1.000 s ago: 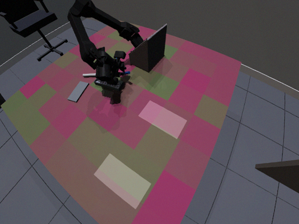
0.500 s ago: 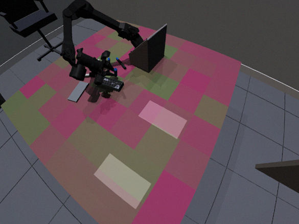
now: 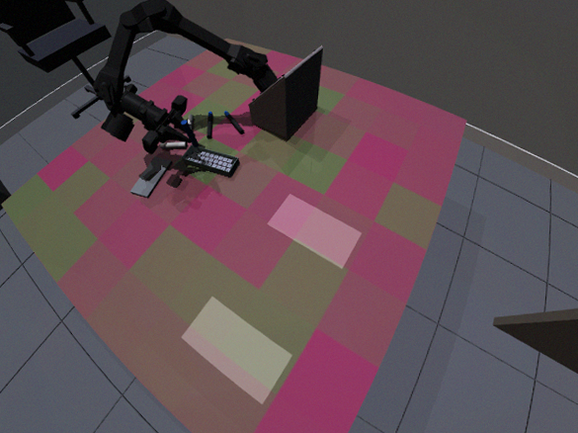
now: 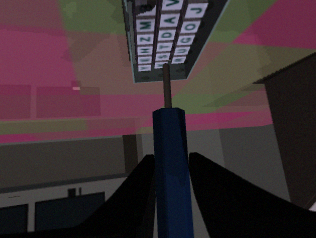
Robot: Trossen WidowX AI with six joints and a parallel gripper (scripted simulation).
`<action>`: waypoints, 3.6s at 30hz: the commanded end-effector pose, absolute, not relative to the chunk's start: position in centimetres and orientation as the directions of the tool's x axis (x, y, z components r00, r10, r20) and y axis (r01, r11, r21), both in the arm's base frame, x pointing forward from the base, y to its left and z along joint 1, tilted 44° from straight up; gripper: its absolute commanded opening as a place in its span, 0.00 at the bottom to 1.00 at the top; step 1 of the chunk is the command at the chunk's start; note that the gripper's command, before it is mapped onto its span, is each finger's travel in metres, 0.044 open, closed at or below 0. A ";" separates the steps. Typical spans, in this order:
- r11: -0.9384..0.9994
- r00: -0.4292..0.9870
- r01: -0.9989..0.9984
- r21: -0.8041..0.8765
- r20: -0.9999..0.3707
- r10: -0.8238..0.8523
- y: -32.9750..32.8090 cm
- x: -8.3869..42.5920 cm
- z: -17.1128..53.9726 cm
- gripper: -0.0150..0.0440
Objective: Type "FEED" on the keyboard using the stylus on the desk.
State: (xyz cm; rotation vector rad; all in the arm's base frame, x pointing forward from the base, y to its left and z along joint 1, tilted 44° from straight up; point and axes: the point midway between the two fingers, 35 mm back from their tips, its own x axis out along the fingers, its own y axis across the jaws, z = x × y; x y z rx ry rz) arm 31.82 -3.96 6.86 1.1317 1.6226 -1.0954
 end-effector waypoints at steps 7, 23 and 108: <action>0.226 -0.185 0.966 -0.128 -0.951 0.250 -4.4 32.3 7.8 0.25; 0.226 -0.185 0.966 -0.129 -0.951 0.249 -6.6 32.4 5.6 0.25; 0.226 -0.185 0.966 -0.129 -0.950 0.250 -5.3 32.3 6.7 0.39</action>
